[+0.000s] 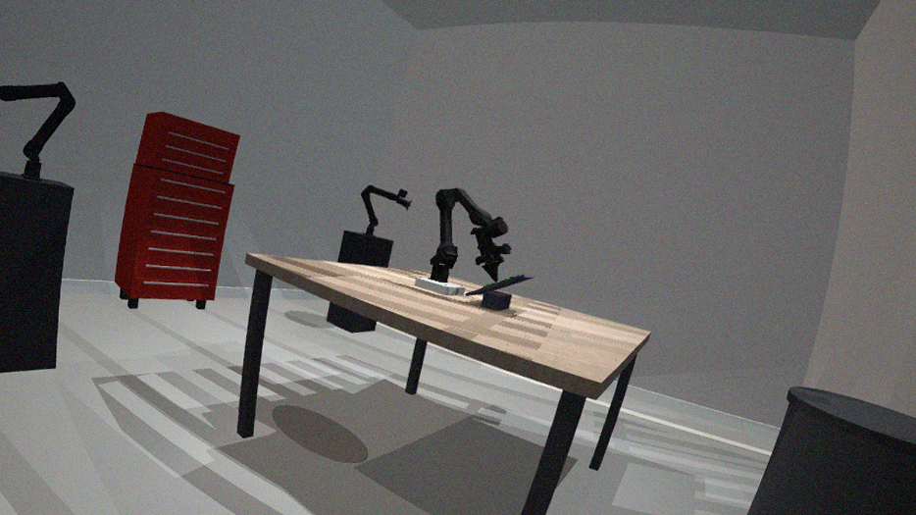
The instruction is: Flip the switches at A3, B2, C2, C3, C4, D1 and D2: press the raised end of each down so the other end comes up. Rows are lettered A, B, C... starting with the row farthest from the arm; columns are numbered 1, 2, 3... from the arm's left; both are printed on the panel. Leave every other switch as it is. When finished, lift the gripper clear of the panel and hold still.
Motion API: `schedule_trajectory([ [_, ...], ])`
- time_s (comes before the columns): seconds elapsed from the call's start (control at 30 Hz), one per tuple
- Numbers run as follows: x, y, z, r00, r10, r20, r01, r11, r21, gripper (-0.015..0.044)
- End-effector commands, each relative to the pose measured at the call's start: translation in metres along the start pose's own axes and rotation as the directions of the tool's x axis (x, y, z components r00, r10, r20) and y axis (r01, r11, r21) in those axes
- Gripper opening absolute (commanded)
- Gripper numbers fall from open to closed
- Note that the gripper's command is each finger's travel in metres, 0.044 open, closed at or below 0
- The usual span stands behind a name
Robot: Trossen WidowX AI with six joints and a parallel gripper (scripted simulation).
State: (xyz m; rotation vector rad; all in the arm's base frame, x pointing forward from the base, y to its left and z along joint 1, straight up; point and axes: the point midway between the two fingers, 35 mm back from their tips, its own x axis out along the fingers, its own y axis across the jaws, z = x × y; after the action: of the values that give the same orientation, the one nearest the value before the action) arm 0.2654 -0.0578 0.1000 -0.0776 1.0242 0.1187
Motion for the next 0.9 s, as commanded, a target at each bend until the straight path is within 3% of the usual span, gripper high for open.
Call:
schedule_trajectory([
  [0.0, 0.001, -0.001, 0.000, 1.000, -0.004, -0.002, 0.004, 1.000, 0.003, 0.0000],
  [0.57, 0.003, -0.001, 0.000, 1.000, -0.004, -0.002, 0.004, 1.000, 0.003, 0.0000],
  [0.77, -0.059, -0.001, -0.003, 1.000, -0.004, 0.020, 0.004, 1.000, 0.003, 0.0000],
  [0.87, -0.062, -0.001, -0.003, 1.000, -0.005, 0.020, 0.005, 1.000, 0.003, 0.0000],
])
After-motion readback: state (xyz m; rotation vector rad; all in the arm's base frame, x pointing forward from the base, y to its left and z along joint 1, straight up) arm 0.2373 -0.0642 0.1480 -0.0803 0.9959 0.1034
